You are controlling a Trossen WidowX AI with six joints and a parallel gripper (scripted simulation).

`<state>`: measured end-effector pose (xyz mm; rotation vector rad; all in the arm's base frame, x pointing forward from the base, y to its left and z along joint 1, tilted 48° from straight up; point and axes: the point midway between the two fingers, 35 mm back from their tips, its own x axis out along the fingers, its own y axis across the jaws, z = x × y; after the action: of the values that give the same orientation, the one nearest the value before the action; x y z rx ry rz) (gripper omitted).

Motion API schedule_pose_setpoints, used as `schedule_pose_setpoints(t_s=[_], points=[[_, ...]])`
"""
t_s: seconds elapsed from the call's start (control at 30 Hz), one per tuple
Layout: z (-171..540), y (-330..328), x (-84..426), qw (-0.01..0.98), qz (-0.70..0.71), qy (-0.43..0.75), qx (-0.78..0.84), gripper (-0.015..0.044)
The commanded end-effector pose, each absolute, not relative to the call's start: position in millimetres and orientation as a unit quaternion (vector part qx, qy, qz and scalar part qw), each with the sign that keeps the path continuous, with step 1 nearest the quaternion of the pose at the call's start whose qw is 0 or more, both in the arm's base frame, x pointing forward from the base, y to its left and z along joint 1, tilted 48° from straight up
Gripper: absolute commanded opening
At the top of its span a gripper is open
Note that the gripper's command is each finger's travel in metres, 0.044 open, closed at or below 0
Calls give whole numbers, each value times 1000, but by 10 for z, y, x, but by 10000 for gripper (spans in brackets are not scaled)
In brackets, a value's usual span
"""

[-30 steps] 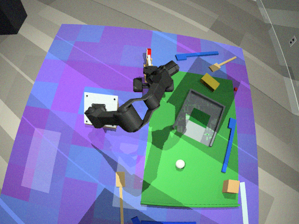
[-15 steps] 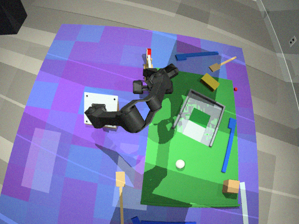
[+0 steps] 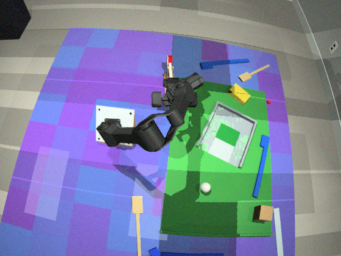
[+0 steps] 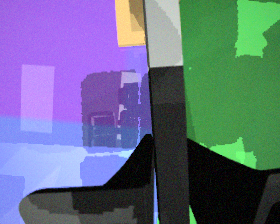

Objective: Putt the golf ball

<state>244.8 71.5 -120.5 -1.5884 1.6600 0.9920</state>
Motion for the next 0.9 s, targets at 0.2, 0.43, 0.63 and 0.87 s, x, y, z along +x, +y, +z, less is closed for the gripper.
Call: schedule_pose_setpoints(t_s=[0.2, 0.43, 0.63, 0.87], points=[[-1141, 797, 2471, 315, 377, 630, -602, 0], [-848, 1136, 2521, 316, 378, 629, -602, 0], [-555, 1421, 2506, 315, 378, 629, -602, 0], [-539, 1382, 2512, 317, 371, 631, -603, 0]])
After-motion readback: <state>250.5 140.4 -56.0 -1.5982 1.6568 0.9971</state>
